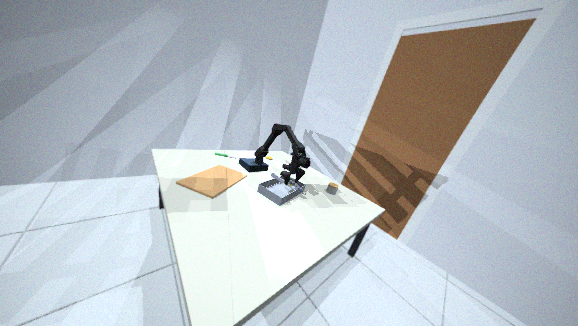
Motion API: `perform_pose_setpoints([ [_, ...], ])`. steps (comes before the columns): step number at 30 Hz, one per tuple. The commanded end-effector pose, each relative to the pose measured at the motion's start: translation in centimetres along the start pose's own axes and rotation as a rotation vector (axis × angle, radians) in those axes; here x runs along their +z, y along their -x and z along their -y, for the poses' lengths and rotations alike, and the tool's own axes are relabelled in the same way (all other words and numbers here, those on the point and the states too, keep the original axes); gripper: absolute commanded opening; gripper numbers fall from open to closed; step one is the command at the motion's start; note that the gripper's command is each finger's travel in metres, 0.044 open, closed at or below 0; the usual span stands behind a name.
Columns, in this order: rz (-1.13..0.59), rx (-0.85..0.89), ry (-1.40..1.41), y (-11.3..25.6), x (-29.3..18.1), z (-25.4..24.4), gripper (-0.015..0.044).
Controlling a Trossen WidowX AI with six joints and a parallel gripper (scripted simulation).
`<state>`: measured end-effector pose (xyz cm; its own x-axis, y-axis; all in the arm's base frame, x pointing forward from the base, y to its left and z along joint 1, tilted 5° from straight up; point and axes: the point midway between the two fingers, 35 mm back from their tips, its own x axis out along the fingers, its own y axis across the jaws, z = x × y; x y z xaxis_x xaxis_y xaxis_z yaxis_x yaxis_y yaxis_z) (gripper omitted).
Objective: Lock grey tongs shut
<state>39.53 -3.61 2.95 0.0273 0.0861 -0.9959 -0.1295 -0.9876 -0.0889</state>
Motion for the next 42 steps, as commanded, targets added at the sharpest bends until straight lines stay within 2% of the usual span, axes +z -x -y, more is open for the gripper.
perform_pose_setpoints([
  [1, 0.007, -0.004, 0.008, -1.0, 0.2, 0.0, 0.044],
  [22, 0.007, -0.006, 0.011, -3.8, 0.7, -0.1, 0.044],
  [25, 0.004, -0.002, 0.004, -3.4, 0.5, -0.1, 0.0361],
  [42, 0.004, -0.002, 0.004, -3.4, 0.5, -0.1, 0.0248],
])
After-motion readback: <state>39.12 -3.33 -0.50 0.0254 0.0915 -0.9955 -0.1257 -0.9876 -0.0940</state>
